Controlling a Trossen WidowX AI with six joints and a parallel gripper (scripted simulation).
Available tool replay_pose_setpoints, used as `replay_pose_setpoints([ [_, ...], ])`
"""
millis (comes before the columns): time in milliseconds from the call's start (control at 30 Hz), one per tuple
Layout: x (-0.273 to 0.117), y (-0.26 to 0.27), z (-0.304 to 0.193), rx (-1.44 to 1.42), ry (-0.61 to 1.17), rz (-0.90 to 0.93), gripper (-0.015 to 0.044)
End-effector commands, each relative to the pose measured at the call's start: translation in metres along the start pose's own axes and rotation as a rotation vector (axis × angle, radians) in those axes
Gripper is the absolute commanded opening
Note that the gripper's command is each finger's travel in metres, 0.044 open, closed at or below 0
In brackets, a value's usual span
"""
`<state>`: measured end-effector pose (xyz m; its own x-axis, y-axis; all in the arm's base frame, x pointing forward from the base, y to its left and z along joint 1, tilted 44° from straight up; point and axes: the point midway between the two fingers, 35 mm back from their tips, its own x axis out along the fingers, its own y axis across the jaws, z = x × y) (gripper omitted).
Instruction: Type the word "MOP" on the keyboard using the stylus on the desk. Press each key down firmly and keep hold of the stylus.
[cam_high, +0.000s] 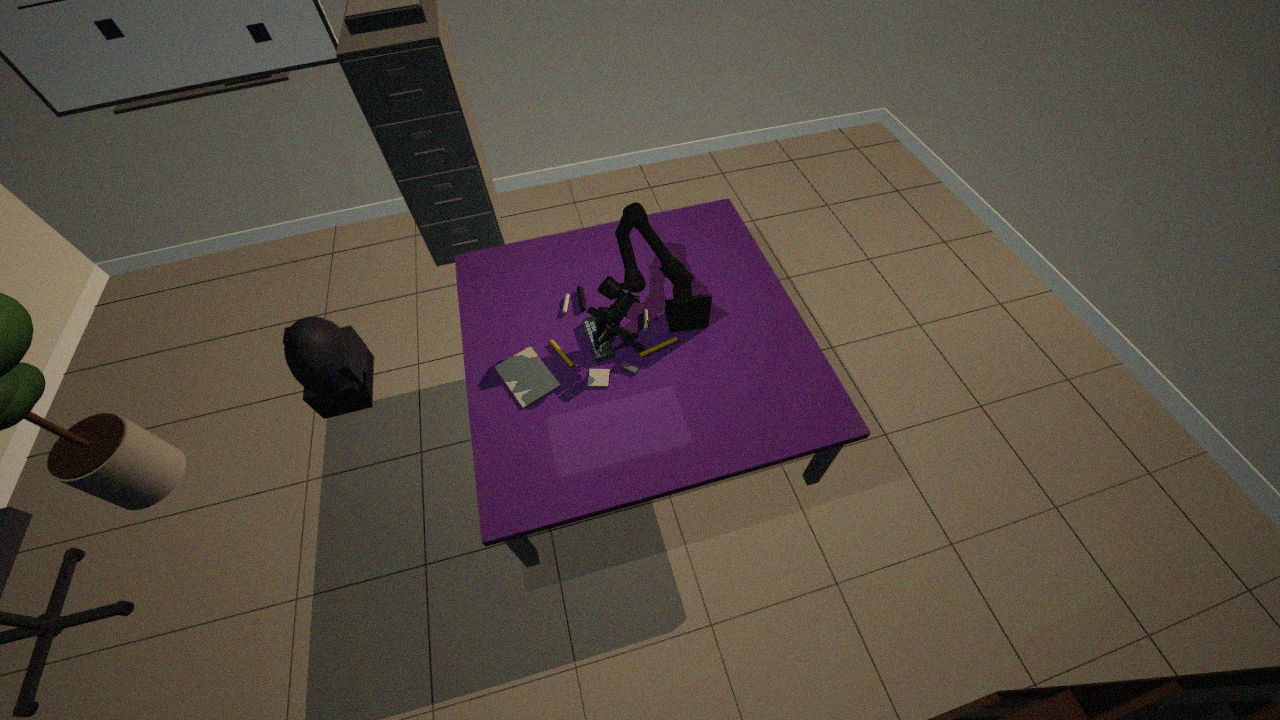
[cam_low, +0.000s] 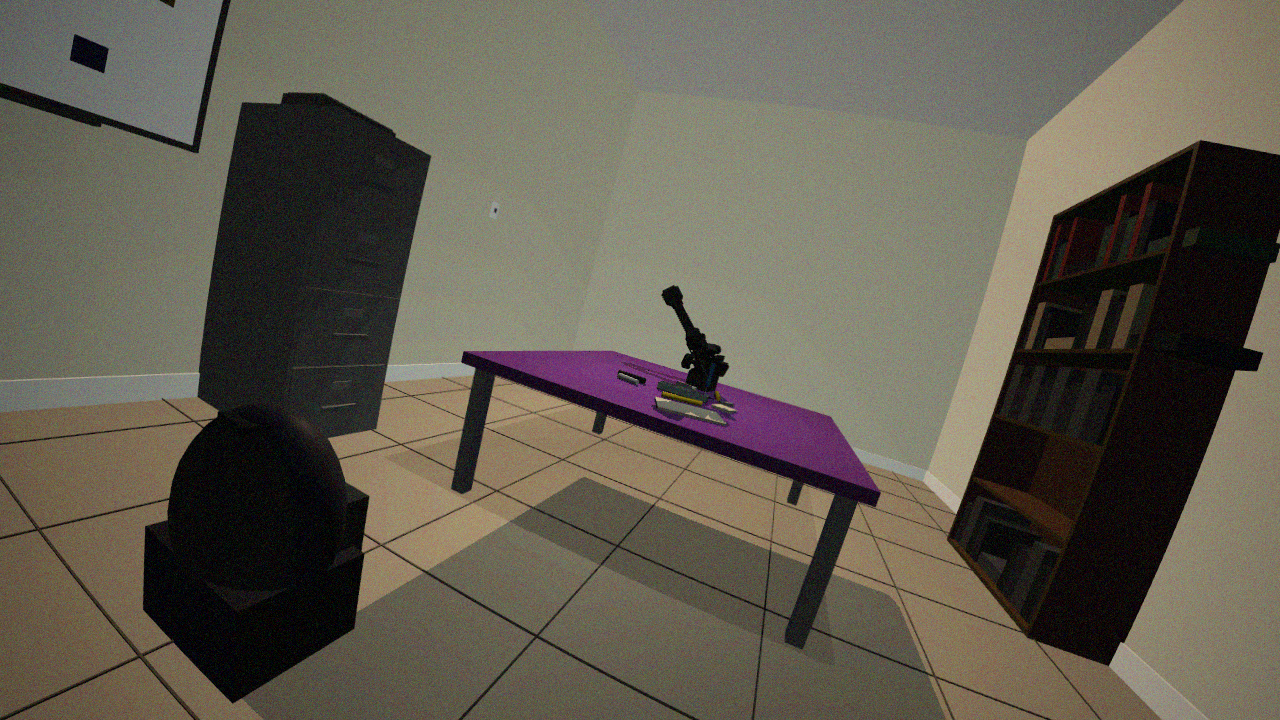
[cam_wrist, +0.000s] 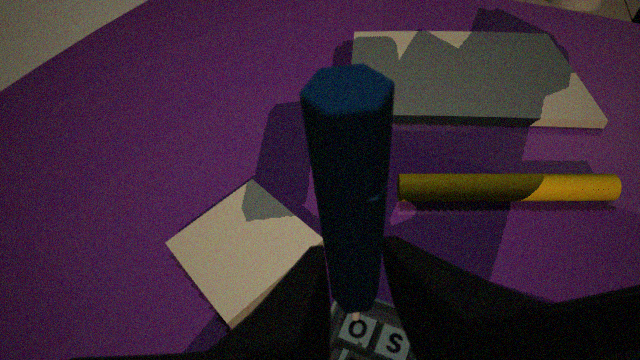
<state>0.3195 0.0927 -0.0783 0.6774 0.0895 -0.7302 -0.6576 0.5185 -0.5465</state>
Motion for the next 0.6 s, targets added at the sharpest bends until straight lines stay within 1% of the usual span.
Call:
replay_pose_setpoints([
  [0, 0.001, 0.001, -0.0028, -0.004, -0.004, 0.003, 0.0026],
  [67, 0.0027, 0.0005, -0.0039, -0.004, -0.004, 0.003, 0.0079],
  [567, 0.0037, 0.0002, -0.0045, -0.004, -0.003, 0.003, 0.0081],
])
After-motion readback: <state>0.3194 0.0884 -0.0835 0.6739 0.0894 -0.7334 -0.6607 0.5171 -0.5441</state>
